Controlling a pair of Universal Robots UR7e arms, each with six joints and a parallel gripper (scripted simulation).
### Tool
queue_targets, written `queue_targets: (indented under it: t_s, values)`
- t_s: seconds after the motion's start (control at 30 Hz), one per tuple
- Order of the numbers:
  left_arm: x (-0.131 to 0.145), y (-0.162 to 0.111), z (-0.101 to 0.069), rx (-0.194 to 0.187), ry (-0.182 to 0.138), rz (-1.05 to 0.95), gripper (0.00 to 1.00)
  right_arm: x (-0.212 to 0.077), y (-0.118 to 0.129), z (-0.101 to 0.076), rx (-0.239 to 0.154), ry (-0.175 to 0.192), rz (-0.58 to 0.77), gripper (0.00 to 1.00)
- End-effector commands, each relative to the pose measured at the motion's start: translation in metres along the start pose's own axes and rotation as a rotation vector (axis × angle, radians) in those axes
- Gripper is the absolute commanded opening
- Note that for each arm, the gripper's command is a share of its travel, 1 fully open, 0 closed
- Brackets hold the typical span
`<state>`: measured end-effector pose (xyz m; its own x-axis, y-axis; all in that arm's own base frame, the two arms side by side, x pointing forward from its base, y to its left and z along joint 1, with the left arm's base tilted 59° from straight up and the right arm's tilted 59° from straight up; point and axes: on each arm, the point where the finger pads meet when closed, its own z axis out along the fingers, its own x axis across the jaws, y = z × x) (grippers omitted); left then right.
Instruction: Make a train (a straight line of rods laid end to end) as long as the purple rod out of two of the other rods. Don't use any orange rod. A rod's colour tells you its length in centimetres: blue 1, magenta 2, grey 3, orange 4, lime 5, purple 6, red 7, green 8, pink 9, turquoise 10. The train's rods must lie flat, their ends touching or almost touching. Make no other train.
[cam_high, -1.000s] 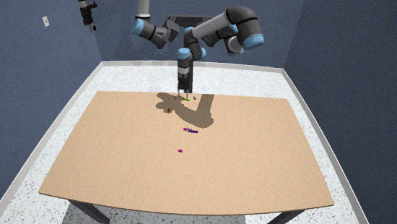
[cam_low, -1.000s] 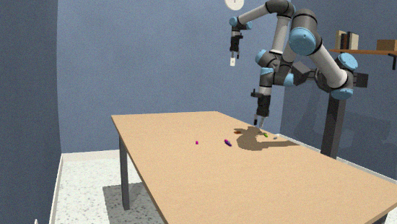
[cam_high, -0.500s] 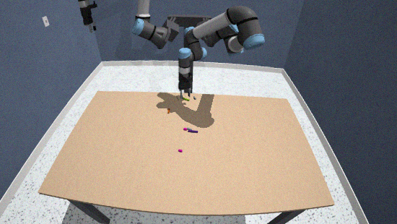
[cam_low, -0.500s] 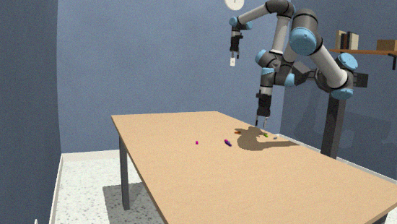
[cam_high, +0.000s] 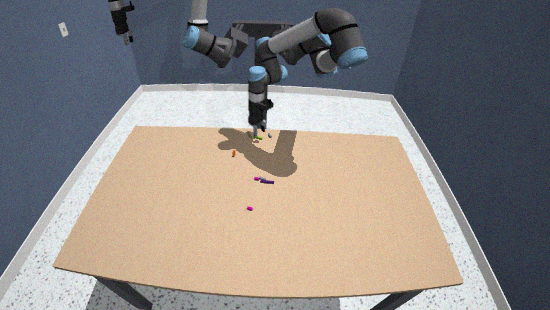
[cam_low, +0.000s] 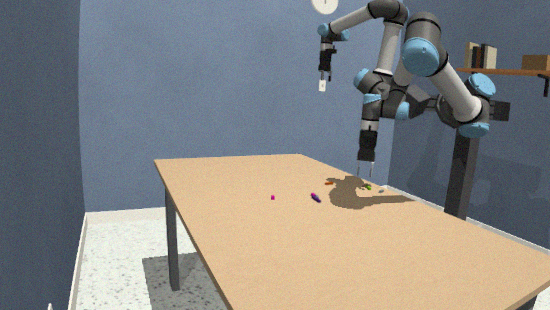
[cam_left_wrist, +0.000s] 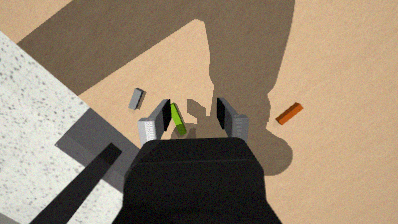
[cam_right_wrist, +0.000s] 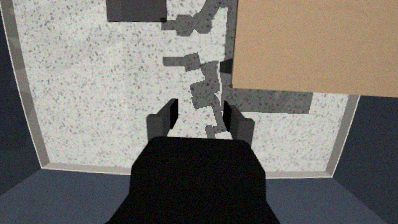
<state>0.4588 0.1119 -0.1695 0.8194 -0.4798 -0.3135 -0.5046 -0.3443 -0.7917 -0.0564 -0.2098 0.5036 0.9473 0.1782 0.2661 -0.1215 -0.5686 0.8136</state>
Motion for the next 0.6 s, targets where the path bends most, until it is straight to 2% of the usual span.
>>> queue_targets:
  t_s: [0.0, 0.57]
  values:
    - [-0.005, -0.001, -0.001, 0.008, -0.010, -0.160, 1.00, 0.000, 0.000, 0.000, -0.001, 0.000, 0.000, 1.00]
    - [-0.017, 0.000, -0.001, 0.009, -0.008, -0.485, 1.00, 0.000, 0.000, 0.000, -0.001, 0.000, 0.000, 1.00]
